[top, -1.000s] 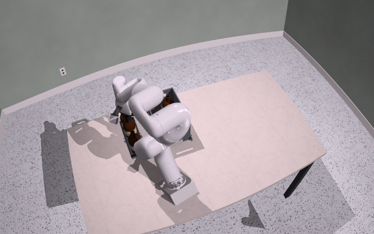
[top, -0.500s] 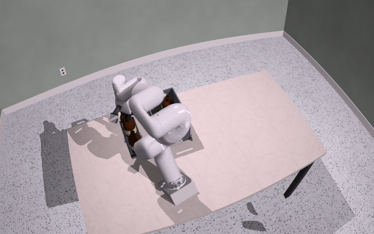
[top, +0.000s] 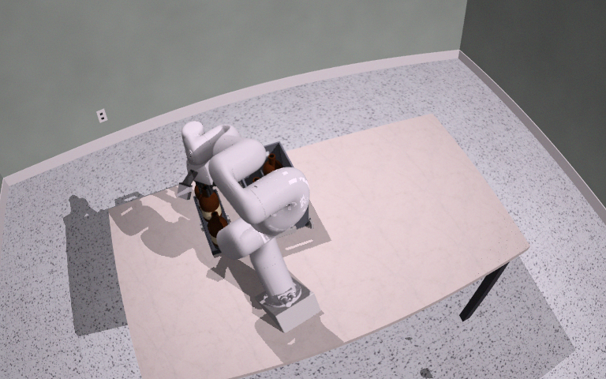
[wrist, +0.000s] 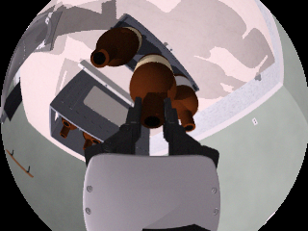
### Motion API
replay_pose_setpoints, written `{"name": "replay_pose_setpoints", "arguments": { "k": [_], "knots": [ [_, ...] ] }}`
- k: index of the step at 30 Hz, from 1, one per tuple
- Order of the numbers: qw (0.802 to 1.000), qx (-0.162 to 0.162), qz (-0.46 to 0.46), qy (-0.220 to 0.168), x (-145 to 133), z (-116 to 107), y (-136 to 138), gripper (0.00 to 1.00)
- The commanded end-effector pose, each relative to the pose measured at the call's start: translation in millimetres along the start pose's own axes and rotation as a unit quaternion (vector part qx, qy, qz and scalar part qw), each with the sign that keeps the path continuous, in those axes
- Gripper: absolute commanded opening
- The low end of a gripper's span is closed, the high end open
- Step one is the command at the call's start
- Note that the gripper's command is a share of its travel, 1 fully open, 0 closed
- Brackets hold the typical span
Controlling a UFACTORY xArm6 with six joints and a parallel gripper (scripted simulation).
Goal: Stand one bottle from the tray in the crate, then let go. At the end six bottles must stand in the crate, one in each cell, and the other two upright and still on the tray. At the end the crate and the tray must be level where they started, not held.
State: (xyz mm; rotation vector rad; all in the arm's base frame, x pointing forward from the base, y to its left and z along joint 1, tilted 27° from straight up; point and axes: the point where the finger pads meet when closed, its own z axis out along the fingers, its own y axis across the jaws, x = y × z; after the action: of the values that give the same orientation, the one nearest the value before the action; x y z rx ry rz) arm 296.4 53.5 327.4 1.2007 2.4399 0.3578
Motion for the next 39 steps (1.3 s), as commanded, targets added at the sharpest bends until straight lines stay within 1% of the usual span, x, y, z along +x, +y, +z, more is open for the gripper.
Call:
{"name": "replay_pose_setpoints", "arguments": {
  "k": [1,16,39],
  "knots": [
    [1.000,-0.002,0.000,-0.001,-0.5,-1.5,1.0,0.00],
    [1.000,-0.002,0.000,-0.001,-0.5,-6.7,1.0,0.00],
    [1.000,-0.002,0.000,-0.001,-0.5,-30.1,1.0,0.00]
  ]
}}
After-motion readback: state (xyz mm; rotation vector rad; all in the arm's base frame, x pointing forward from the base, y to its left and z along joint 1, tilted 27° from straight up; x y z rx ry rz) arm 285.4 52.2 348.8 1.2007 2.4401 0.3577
